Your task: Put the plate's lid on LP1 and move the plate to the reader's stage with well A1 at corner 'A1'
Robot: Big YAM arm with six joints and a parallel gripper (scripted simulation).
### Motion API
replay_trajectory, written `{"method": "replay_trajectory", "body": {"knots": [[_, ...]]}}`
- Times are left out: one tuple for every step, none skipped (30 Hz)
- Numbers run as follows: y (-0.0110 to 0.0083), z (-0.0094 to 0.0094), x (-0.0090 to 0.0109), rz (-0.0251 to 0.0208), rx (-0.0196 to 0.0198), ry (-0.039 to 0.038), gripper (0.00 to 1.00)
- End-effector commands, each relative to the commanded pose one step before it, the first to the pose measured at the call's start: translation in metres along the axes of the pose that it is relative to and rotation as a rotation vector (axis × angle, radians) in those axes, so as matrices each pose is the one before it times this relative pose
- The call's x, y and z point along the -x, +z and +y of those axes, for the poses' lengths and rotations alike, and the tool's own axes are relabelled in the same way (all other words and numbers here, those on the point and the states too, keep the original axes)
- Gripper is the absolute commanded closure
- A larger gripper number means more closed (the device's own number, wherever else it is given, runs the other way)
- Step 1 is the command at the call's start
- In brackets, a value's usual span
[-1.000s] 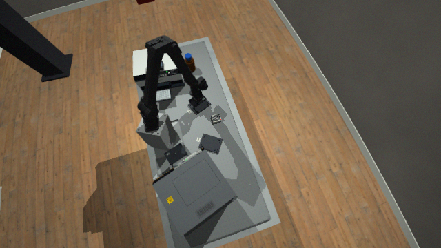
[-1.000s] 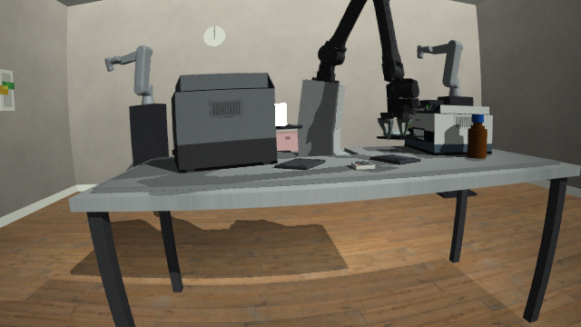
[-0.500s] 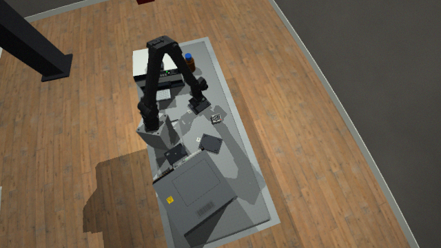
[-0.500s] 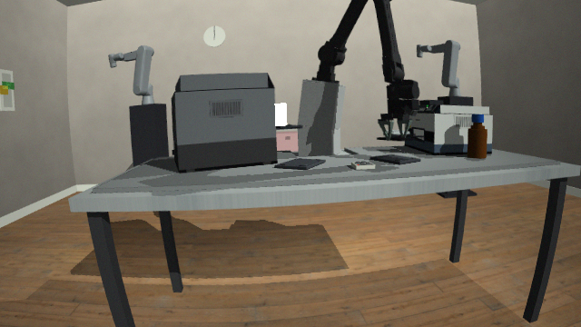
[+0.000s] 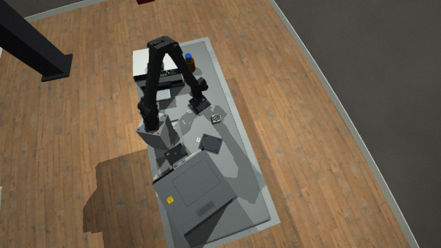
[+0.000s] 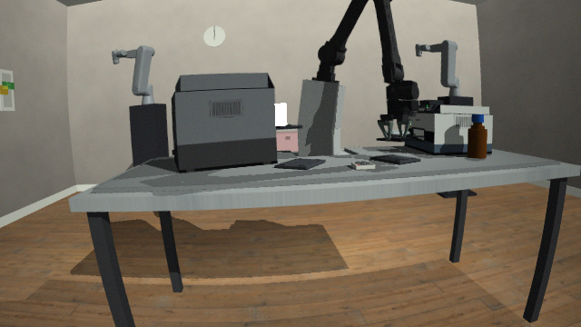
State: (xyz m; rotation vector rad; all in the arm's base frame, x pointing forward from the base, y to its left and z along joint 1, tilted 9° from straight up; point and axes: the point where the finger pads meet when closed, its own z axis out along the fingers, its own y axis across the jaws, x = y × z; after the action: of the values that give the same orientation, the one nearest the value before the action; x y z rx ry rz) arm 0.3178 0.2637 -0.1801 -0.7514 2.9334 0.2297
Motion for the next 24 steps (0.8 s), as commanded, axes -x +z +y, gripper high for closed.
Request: {"method": "replay_trajectory", "body": {"knots": [[0.00695, 0.00162, 0.00251, -0.00586, 0.00315, 0.00267, 0.15], [0.00042, 0.00072, 0.00178, -0.00289, 0.00068, -0.00131, 0.15], [-0.00097, 0.00095, 0.00276, -0.00669, 0.00132, -0.00181, 0.15], [-0.00122, 0.00093, 0.00242, -0.00557, 0.00114, -0.00170, 0.15], [-0.00135, 0.00095, 0.00235, -0.00549, 0.00112, -0.00555, 0.15], [-0.00126, 0.00090, 0.00211, -0.00488, 0.00100, -0.00548, 0.15], [0.00000, 0.00000, 0.00000, 0.00000, 0.00000, 0.00000, 0.15], [0.00000, 0.00000, 0.00000, 0.00000, 0.00000, 0.00000, 0.15], [-0.00113, 0.00059, 0.00027, 0.00083, 0.00009, -0.00491, 0.15], [-0.00095, 0.00061, 0.00058, -0.00010, 0.00023, -0.00500, 0.15], [-0.00060, 0.00025, 0.00162, -0.00412, 0.00063, -0.00436, 0.15], [0.00156, -0.00023, 0.00039, -0.00117, 0.00017, 0.00007, 0.15], [0.00333, -0.00067, -0.00109, 0.00270, -0.00041, 0.00082, 0.15], [0.00196, -0.00077, -0.00162, 0.00378, -0.00060, 0.00076, 0.15], [0.00137, -0.00047, -0.00191, 0.00455, -0.00065, 0.00080, 0.15], [0.00176, -0.00087, -0.00426, 0.00819, -0.00118, 0.00122, 0.15], [0.00143, -0.00081, -0.00420, 0.00864, -0.00125, 0.00133, 0.15], [0.00055, -0.00070, -0.00396, 0.00941, -0.00136, 0.00121, 0.15], [0.00045, -0.00063, -0.00356, 0.00829, -0.00120, 0.00110, 0.15], [0.00091, -0.00054, -0.00248, 0.00405, -0.00058, 0.00475, 0.15], [0.00066, -0.00168, 0.00055, -0.00102, -0.00038, 0.00788, 0.15], [0.00100, -0.00168, 0.00090, -0.00209, -0.00021, 0.00392, 0.15], [0.00079, -0.00129, 0.00337, -0.00610, 0.00040, 0.00350, 0.15], [0.00000, 0.00000, 0.00000, 0.00000, 0.00000, 0.00000, 0.15]]}}
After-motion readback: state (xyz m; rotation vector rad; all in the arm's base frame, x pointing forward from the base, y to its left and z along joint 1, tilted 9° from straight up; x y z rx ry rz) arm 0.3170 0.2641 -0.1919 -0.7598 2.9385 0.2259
